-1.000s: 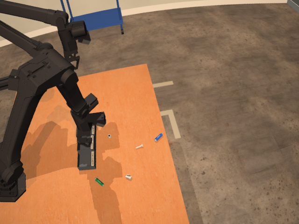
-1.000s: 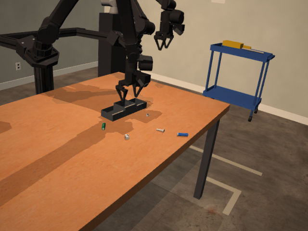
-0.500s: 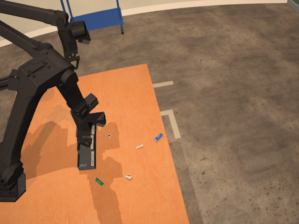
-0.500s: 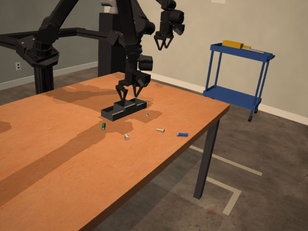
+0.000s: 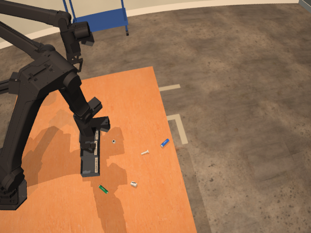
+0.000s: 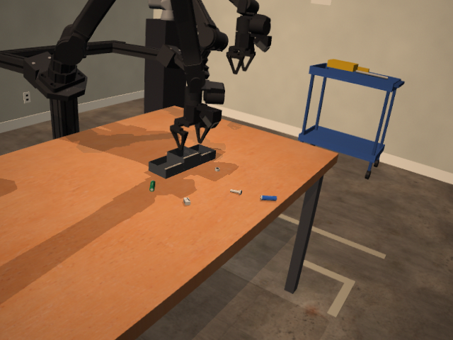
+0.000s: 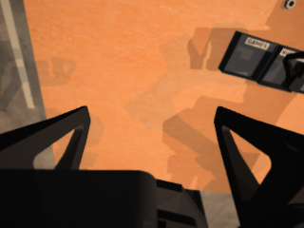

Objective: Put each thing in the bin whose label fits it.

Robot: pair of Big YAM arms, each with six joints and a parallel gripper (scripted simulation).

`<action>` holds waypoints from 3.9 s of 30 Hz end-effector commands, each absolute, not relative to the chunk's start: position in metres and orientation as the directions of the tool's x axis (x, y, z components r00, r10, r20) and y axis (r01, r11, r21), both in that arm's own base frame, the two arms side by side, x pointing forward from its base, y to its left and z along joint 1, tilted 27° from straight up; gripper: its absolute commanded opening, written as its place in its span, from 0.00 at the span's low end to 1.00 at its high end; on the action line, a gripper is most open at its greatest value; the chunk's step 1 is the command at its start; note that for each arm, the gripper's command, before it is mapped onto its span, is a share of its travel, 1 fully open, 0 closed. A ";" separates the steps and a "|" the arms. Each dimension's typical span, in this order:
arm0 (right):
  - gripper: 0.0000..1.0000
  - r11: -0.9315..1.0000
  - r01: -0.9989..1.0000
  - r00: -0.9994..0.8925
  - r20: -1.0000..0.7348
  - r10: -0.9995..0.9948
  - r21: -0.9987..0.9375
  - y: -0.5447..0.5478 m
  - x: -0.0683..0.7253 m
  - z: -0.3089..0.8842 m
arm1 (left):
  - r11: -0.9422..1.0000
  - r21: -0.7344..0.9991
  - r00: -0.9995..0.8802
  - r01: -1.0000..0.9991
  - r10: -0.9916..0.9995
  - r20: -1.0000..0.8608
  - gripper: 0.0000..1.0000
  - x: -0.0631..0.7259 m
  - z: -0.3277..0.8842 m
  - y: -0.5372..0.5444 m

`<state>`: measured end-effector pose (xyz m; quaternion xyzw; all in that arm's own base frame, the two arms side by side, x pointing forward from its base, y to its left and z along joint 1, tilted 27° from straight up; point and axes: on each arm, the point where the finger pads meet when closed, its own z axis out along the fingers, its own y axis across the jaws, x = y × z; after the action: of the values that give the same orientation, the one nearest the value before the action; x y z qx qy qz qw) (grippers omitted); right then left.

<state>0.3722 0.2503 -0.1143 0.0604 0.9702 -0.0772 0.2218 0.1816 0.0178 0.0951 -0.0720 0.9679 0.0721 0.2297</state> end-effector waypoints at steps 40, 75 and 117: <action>0.29 0.974 0.212 -0.876 -0.456 0.156 -0.074 0.266 0.326 0.013 | 0.979 0.111 -0.890 -0.172 -0.106 -0.443 1.00 0.177 0.090 0.020; 0.29 0.776 0.612 -0.658 -0.446 0.607 0.153 0.065 0.495 -0.016 | 0.979 0.111 -0.890 -0.172 -0.106 -0.443 1.00 0.177 0.090 0.020; 0.29 0.784 0.603 -0.668 -0.444 0.597 0.146 0.057 0.504 -0.014 | 0.979 0.111 -0.890 -0.172 -0.106 -0.443 1.00 0.177 0.090 0.020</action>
<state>0.4923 0.0541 -0.0221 0.3365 0.9121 -0.0102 0.2339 0.1816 0.0178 0.0951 -0.0720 0.9679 0.0721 0.2297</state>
